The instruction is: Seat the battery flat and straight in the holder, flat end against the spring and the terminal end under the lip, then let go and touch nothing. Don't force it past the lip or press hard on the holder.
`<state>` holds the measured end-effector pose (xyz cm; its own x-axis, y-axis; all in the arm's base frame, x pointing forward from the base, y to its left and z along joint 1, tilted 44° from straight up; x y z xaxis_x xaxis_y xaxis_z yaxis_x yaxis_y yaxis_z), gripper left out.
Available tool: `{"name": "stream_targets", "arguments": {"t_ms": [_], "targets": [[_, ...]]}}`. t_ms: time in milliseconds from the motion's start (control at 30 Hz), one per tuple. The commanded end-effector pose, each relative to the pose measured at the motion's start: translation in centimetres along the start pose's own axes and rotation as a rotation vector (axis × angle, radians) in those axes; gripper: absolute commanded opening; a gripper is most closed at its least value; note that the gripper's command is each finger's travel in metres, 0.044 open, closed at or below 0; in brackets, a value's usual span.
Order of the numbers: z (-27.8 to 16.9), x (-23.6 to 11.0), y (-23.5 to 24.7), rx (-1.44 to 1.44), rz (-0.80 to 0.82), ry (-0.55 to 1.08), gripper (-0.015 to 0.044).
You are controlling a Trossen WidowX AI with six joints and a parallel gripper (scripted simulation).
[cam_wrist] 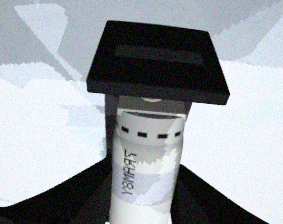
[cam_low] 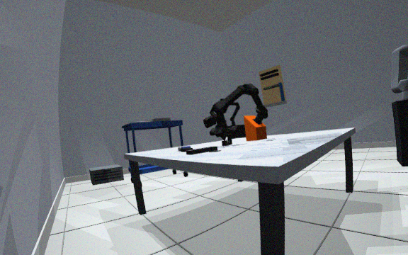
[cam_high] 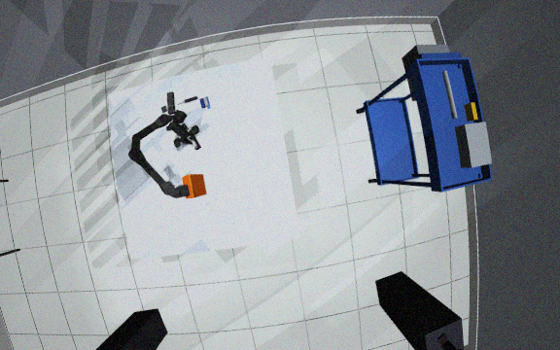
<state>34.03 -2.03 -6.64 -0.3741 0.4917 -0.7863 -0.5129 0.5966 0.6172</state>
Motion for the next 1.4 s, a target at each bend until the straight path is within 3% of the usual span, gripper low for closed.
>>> {"name": "stream_targets", "arguments": {"t_ms": [0, 533, 1367], "targets": [[0.53, -0.12, -0.08, -0.002, -0.002, -0.006, 0.0084], [1.18, -0.5, -0.25, -0.002, -0.002, -0.004, 0.0084], [0.83, 0.07, -0.73, 0.009, -0.047, -0.126, 0.0084]]}}
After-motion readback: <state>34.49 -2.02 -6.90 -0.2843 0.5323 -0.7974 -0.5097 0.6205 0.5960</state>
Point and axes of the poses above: the point midway between the two fingers, 35 mm back from their tips, its own x axis out along the fingers, its own y axis across the jaws, z = x × y, the point moved 2 cm from there along -x, back along the fingers, and after that the axes turned 14 degrees about -x, right-handed, at the moved point
